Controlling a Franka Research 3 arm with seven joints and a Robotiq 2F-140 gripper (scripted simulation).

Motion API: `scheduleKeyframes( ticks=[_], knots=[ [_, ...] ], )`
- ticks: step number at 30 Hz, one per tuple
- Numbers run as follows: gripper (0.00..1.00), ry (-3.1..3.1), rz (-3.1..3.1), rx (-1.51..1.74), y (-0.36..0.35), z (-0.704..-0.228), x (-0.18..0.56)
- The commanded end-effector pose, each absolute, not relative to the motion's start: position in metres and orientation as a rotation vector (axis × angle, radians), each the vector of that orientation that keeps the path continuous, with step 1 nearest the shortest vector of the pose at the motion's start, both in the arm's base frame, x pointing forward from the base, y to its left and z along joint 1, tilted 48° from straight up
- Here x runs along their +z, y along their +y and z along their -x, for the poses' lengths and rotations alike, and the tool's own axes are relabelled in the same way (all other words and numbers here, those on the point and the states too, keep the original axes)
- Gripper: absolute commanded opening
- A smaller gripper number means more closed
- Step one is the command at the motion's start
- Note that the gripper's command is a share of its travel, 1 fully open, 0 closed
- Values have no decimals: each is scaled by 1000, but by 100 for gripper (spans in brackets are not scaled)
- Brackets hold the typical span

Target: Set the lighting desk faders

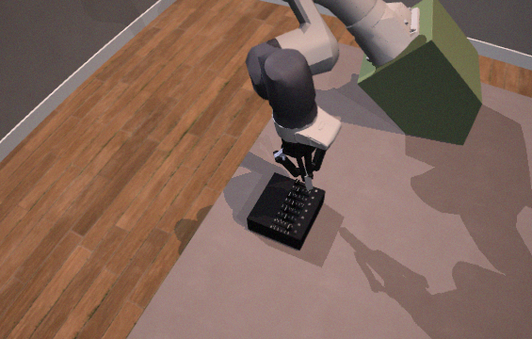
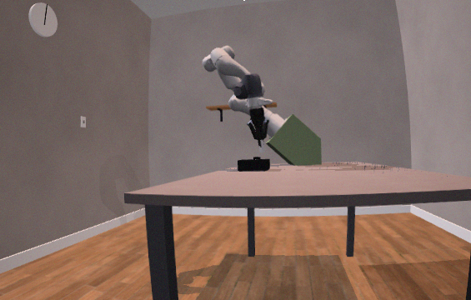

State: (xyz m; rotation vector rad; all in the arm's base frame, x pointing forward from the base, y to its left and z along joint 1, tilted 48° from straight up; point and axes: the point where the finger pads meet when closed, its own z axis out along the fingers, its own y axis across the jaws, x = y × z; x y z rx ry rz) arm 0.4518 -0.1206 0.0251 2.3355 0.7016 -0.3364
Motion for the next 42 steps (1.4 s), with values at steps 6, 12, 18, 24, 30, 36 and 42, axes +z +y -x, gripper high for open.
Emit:
scheduleKeyframes(
  ticks=[6, 12, 18, 24, 30, 36, 42],
  knots=[
    [0, 270, -2426, -134, -116, -451, 27],
    [0, -18, -2464, -22, -116, -451, 28],
    [0, -244, -2464, 67, -116, -451, 28],
    [0, -450, -2442, 152, -116, -451, 28],
    [0, -667, -2392, 250, -116, -451, 28],
    [0, -875, -2318, 356, -116, -451, 28],
    [0, -1064, -2235, 462, -116, -451, 28]
  ],
)
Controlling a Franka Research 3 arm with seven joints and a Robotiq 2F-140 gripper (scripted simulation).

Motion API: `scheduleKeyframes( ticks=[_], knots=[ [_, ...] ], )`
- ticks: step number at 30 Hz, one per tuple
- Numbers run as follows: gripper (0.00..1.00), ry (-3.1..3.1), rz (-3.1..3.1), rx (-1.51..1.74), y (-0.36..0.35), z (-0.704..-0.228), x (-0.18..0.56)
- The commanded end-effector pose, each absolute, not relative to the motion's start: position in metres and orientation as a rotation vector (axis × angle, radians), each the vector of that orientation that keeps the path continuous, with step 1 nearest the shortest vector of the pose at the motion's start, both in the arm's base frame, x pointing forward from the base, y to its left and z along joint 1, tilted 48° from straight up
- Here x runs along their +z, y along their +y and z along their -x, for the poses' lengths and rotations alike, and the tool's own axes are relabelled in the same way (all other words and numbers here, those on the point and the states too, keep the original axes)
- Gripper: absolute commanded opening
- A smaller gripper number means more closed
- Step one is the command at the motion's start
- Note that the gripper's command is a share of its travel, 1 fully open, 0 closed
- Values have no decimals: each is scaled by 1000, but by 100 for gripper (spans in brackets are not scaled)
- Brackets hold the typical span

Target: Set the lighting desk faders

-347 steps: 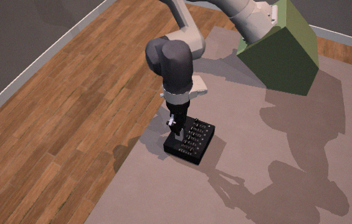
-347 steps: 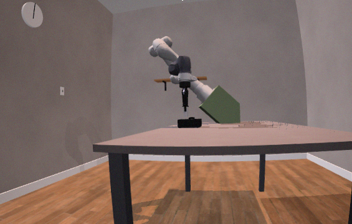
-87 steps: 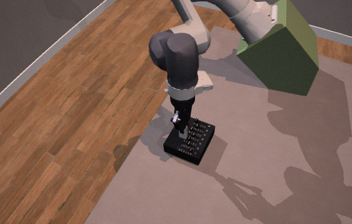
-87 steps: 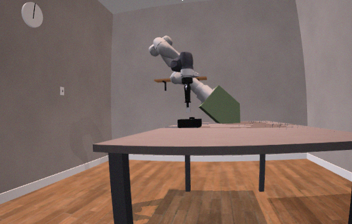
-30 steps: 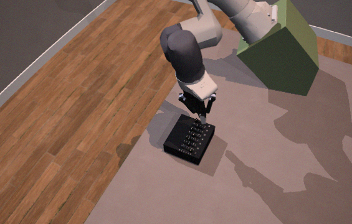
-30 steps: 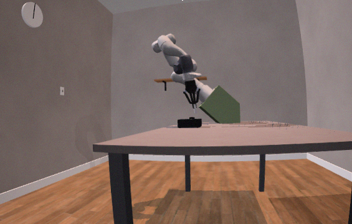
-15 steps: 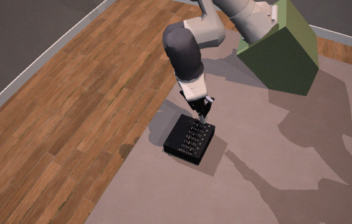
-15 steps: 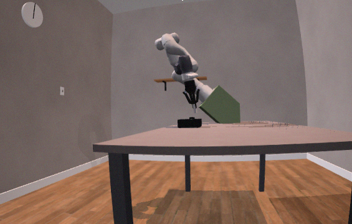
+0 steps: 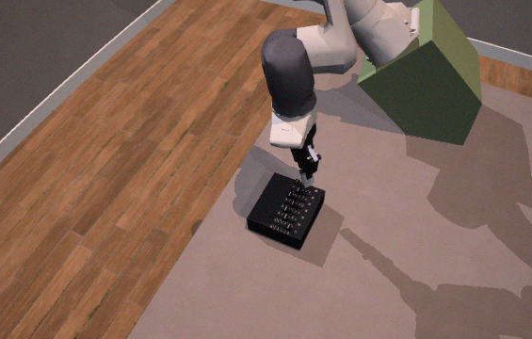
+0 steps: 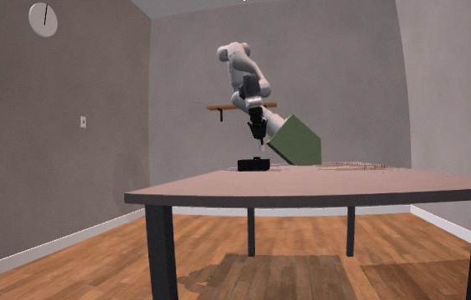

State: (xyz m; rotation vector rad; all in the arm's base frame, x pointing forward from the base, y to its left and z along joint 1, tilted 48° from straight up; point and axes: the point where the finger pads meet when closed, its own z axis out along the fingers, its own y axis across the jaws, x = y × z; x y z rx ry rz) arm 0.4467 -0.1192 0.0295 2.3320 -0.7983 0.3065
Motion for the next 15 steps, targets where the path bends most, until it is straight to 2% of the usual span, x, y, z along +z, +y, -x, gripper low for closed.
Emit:
scheduleKeyframes(
  ticks=[1, 15],
  knots=[
    [0, -1099, -2217, 482, -116, -451, 28],
    [0, -1490, -1981, 725, -116, -451, 27]
  ],
)
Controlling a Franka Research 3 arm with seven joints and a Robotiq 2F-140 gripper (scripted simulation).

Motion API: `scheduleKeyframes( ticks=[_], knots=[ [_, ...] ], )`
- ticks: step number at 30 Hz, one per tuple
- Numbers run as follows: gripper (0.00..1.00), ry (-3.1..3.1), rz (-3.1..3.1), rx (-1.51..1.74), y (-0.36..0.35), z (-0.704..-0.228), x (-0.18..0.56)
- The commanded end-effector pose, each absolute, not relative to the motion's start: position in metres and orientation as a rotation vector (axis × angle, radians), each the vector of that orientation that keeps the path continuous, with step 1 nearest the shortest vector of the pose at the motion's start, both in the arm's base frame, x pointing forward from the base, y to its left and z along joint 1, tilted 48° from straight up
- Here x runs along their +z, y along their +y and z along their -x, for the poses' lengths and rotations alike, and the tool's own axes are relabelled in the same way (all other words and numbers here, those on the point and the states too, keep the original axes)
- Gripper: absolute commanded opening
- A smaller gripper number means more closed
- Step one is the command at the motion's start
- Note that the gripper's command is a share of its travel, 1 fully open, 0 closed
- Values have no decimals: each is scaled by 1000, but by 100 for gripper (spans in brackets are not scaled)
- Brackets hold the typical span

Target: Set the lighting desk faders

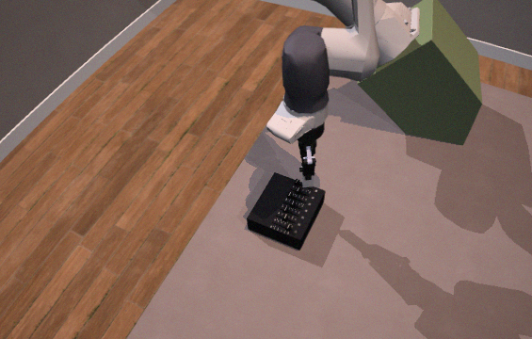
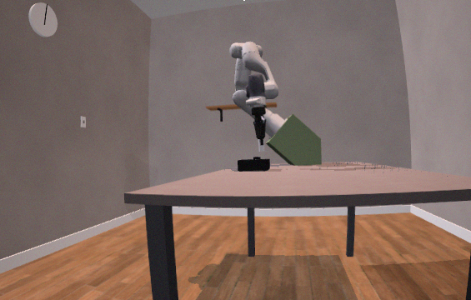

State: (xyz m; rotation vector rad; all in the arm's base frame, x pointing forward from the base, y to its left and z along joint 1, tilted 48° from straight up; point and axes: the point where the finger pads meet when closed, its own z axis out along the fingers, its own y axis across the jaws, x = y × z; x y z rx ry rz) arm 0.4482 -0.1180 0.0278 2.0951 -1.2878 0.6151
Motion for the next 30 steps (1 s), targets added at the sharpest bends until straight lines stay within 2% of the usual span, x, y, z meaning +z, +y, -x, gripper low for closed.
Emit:
scheduleKeyframes(
  ticks=[1, 8, 30],
  knots=[
    [0, -1573, -1924, 775, -117, -451, 27],
    [0, -1788, -1761, 896, -119, -451, 25],
    [0, -1788, -1761, 896, -129, -453, 15]
  ],
)
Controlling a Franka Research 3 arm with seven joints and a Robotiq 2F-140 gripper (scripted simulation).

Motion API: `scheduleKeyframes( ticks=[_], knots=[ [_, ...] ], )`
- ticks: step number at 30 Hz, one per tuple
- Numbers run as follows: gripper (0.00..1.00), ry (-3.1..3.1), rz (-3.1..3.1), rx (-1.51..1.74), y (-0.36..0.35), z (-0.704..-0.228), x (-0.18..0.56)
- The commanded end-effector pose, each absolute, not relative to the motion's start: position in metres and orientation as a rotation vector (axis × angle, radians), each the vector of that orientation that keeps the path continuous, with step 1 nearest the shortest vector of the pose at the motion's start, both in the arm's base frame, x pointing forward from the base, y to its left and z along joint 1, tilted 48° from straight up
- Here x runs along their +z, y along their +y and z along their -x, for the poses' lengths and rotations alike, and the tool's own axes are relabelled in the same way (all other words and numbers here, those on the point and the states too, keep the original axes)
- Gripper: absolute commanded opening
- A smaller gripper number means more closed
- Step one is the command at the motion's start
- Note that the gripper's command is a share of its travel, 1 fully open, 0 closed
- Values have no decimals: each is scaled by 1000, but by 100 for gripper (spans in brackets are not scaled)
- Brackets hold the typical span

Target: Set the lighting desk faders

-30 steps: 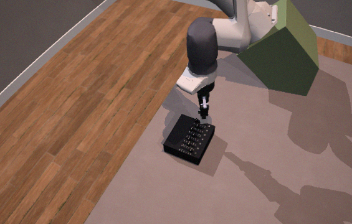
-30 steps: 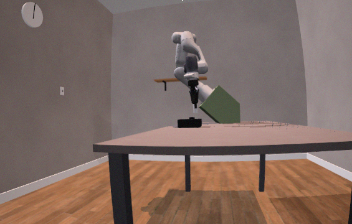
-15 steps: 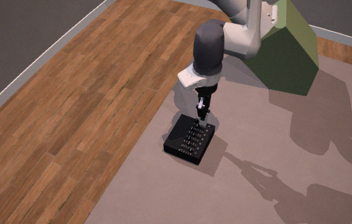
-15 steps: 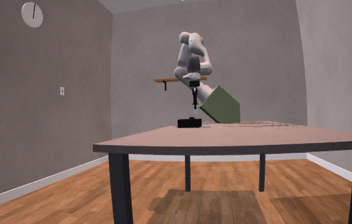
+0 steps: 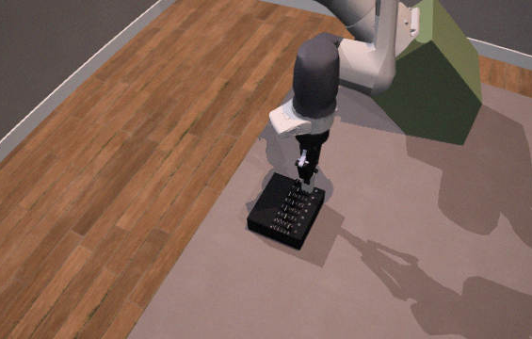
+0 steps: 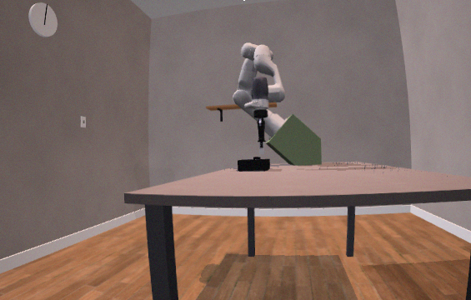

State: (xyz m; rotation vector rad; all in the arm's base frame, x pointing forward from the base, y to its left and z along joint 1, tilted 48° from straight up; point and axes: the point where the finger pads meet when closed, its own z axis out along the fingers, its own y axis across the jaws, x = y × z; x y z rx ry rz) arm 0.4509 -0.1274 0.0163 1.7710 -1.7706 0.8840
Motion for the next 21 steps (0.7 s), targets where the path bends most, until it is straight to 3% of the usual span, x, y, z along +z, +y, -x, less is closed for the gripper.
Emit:
scheduleKeyframes(
  ticks=[1, 21],
  knots=[
    [0, -1788, -1761, 896, -129, -453, 15],
    [0, -1788, -1761, 896, -133, -454, 11]
  ],
)
